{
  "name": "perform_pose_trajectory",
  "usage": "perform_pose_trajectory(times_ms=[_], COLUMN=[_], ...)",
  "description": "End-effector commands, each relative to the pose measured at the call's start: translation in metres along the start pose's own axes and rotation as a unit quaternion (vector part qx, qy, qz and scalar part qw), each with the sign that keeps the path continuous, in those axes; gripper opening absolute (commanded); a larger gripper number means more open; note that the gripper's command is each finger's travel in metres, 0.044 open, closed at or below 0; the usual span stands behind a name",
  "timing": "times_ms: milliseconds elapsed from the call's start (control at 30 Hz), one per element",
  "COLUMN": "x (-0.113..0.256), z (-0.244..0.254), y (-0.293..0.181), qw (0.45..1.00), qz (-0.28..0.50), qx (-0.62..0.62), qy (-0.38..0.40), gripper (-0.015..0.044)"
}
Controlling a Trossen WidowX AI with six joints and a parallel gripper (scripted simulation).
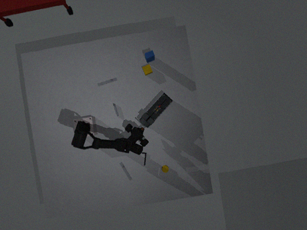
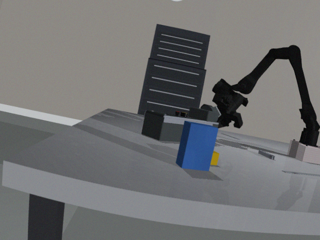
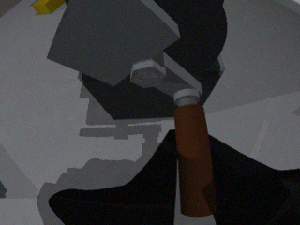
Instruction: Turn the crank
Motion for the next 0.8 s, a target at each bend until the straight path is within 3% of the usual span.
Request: perform_pose_trajectory(times_ms=[0,767], x=[-0.0045,-0.005], z=[0.0054,0.0066], y=[-0.0034,-0.004], qw=[1.0,1.0], qz=[0.005,0.005], qx=[-0.007,-0.007], qy=[0.01,0.01], gripper=[0.0,0.0])
Point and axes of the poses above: the point midway between the two fingers, 35 mm back from their tips, its own x axis back along the fingers, its own z axis across the jaws, y = z × x, the point moved 8 cm from there along x, back along the fingers
